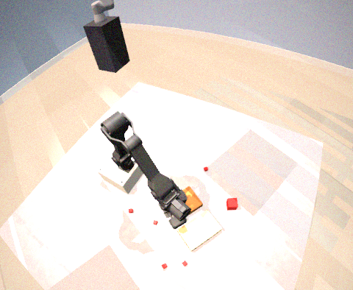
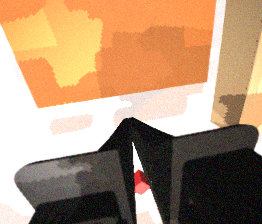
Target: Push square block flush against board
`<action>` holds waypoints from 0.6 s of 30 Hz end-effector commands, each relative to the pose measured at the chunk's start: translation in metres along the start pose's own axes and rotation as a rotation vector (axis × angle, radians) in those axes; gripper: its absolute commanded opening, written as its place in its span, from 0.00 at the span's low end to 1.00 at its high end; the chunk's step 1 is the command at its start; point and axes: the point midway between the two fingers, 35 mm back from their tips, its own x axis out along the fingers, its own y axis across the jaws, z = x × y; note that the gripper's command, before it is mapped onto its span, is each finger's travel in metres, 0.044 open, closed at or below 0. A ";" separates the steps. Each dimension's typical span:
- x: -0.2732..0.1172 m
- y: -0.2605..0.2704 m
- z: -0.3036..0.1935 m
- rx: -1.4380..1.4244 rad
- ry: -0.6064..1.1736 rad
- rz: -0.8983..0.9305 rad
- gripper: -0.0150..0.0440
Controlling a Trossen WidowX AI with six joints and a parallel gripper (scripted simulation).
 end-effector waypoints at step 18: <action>-0.053 0.000 -0.020 -0.004 -0.004 -0.002 0.25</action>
